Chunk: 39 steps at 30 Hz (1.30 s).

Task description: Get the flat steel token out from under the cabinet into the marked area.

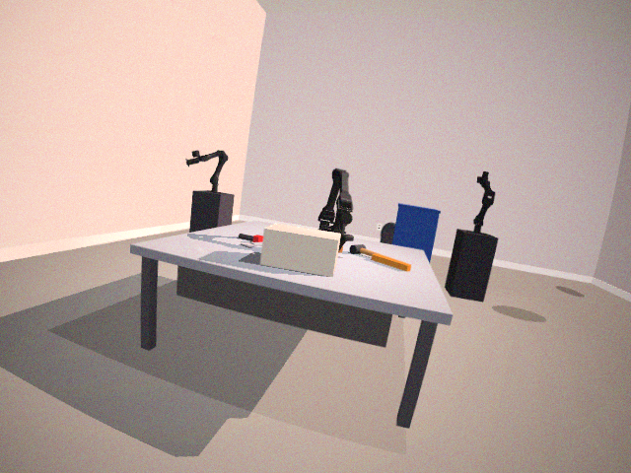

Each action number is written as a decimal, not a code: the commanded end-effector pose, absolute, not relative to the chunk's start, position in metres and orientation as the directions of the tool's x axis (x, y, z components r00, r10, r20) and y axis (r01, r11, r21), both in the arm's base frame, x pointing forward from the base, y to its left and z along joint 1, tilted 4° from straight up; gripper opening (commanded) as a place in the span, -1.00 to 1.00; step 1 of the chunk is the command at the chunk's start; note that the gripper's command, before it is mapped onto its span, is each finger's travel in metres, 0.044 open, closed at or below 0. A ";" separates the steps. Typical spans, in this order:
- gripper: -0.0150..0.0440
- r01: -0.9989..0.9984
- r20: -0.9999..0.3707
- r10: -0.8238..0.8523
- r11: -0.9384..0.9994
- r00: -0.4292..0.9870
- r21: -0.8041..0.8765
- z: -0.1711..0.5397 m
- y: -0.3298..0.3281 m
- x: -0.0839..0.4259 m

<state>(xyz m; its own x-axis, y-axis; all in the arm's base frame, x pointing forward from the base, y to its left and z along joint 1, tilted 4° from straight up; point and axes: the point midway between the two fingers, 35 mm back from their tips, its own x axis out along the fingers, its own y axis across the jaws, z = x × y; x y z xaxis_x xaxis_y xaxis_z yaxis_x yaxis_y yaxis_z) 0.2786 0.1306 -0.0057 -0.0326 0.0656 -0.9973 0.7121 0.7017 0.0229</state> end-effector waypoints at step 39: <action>-0.49 0.710 -0.998 0.060 0.703 -0.012 0.034 -0.005 0.076 0.272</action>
